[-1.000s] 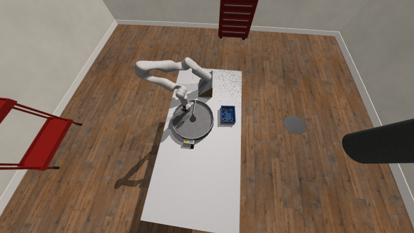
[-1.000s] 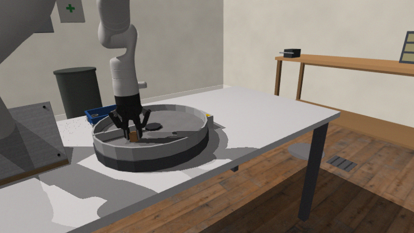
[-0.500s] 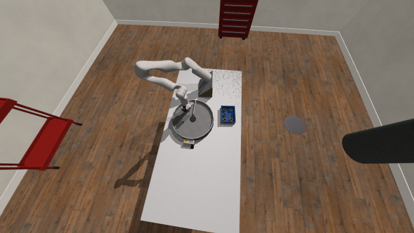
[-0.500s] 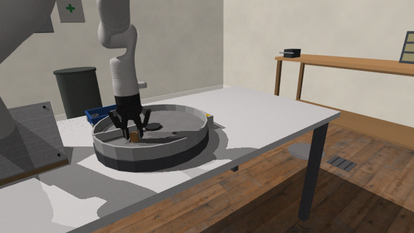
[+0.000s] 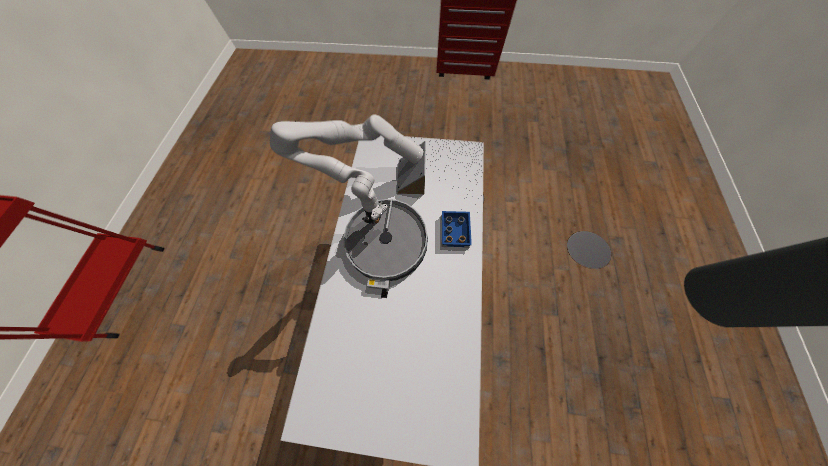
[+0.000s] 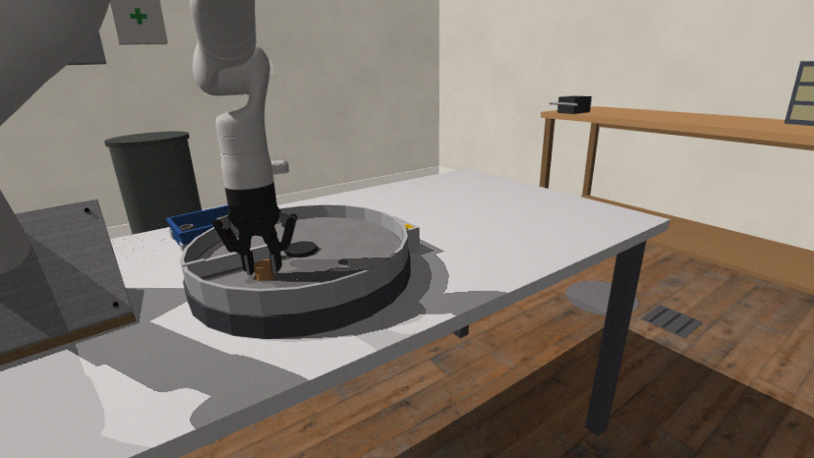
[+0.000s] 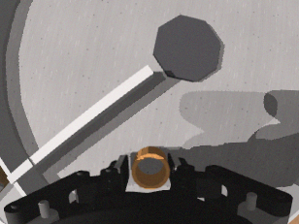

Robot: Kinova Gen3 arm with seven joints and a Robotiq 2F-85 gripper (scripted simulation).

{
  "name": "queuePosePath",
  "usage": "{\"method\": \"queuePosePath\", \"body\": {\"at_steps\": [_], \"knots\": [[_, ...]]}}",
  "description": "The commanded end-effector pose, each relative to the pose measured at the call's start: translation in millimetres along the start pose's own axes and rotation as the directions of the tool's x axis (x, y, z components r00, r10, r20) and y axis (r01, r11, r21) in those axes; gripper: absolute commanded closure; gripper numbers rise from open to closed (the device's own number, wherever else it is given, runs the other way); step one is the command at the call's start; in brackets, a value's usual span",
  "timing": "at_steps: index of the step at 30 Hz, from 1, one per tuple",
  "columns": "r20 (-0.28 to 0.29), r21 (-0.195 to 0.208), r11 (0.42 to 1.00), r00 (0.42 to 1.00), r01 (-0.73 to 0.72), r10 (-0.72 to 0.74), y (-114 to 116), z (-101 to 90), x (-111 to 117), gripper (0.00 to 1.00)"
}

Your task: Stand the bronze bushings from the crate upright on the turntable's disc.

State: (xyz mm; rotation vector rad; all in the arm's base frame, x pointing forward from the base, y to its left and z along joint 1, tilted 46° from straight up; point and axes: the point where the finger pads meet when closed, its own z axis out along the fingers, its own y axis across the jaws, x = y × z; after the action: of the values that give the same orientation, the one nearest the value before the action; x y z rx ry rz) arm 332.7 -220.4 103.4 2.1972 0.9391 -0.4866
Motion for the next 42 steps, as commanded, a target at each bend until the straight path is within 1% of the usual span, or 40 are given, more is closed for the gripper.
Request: {"method": "queuePosePath", "body": {"at_steps": [1, 6, 9, 12, 17, 19, 23, 42], "knots": [[-0.001, -0.001, 1.0, 1.0, 0.0, 0.0, 0, -0.6, 0, 0.6], [-0.001, -0.001, 1.0, 1.0, 0.0, 0.0, 0, -1.0, 0, 0.6], [-0.001, -0.001, 1.0, 1.0, 0.0, 0.0, 0, -5.6, 0, 0.6], [-0.001, -0.001, 1.0, 1.0, 0.0, 0.0, 0, -16.2, 0, 0.6], [-0.001, -0.001, 1.0, 1.0, 0.0, 0.0, 0, -39.2, 0, 0.6], [-0.001, -0.001, 1.0, 1.0, 0.0, 0.0, 0, -39.2, 0, 0.6], [-0.001, -0.001, 1.0, 1.0, 0.0, 0.0, 0, -50.4, 0, 0.6], [-0.001, -0.001, 1.0, 1.0, 0.0, 0.0, 0, -51.9, 0, 0.6]]}}
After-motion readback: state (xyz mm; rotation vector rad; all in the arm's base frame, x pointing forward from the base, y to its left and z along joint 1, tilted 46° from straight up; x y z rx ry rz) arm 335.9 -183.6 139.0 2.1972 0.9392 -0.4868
